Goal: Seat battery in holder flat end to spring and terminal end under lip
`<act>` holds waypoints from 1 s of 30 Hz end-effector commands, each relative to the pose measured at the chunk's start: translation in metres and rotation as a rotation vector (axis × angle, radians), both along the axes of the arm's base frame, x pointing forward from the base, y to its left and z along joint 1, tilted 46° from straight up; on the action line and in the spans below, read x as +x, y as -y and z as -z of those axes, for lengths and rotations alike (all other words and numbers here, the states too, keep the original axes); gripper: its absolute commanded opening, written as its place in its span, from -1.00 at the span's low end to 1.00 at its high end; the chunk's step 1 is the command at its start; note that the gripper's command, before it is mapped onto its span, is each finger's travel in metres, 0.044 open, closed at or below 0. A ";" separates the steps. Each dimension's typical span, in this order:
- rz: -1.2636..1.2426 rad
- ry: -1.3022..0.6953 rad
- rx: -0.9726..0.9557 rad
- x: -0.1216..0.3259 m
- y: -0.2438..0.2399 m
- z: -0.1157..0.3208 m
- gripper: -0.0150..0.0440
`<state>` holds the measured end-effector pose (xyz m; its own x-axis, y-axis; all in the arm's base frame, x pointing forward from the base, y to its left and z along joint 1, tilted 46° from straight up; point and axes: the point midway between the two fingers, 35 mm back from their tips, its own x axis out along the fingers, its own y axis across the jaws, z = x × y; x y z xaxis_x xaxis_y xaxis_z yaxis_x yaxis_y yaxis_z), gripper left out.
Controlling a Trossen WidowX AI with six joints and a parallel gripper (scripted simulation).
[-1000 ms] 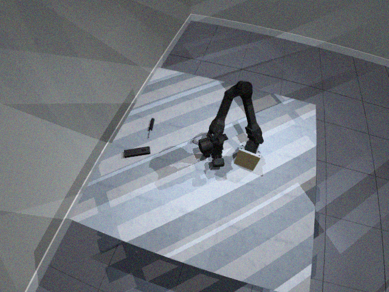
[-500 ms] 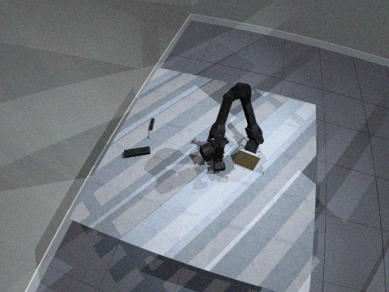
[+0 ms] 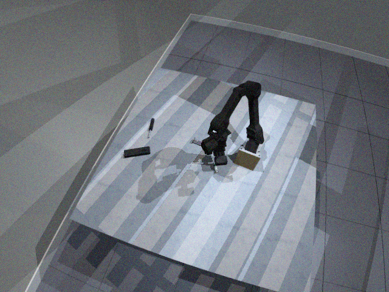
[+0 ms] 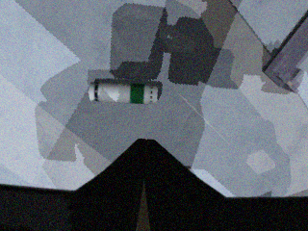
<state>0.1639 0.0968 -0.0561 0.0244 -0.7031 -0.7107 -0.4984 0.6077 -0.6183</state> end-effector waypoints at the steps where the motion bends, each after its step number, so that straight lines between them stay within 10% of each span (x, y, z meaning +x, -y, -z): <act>1: 0.009 -0.001 0.000 -0.001 -0.001 -0.001 -0.49; 6: 0.002 -0.002 -0.002 0.000 0.000 0.000 -0.49; 15: -0.499 -0.500 -0.017 -0.003 0.015 0.027 0.25; 24: -1.091 -1.088 -0.034 -0.010 0.035 0.056 0.25; 30: -1.135 -1.131 -0.035 -0.011 0.037 0.058 0.25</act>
